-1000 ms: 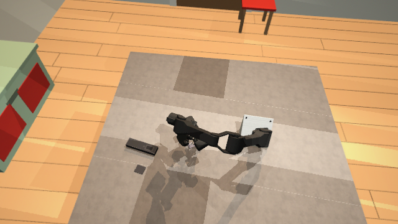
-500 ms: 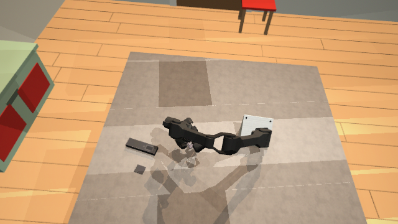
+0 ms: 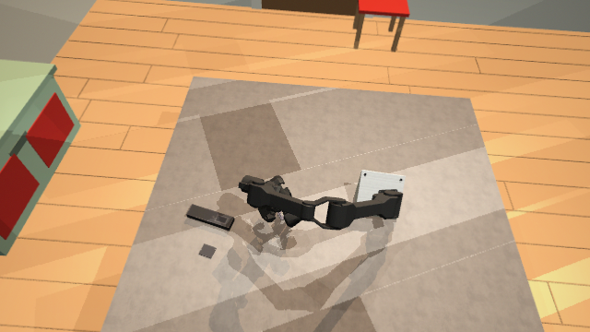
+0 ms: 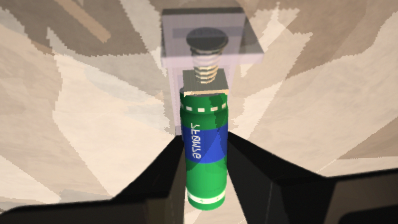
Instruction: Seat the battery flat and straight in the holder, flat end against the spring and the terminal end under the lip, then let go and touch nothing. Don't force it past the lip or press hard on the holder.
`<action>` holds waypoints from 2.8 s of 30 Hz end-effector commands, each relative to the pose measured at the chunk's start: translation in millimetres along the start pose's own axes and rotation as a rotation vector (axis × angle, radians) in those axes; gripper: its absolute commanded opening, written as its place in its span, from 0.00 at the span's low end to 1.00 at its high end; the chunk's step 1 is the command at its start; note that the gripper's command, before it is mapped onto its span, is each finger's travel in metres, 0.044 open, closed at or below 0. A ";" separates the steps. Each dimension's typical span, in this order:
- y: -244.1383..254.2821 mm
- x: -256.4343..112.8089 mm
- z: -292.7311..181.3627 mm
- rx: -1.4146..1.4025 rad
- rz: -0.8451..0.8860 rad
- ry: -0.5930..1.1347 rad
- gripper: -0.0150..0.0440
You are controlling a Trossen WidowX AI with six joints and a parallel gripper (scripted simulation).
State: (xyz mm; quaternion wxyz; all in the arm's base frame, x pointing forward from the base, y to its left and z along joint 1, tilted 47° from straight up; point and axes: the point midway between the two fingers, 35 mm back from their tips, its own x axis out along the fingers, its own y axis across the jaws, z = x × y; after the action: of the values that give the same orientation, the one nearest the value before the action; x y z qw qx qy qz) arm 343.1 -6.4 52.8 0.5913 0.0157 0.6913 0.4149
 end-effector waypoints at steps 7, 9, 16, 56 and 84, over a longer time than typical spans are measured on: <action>-0.4 -2.4 5.7 0.005 0.001 0.001 0.37; -0.4 -2.8 6.7 0.004 0.001 0.001 0.37; -0.4 -4.5 9.9 0.004 0.003 0.003 0.37; -4.2 -1.2 14.6 0.015 0.004 -0.135 0.37; -5.3 3.6 13.0 0.018 0.000 -0.281 0.37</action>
State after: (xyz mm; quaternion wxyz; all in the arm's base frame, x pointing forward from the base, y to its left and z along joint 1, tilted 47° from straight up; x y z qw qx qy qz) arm 349.7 -2.9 46.8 0.6713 0.0767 0.6177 0.4024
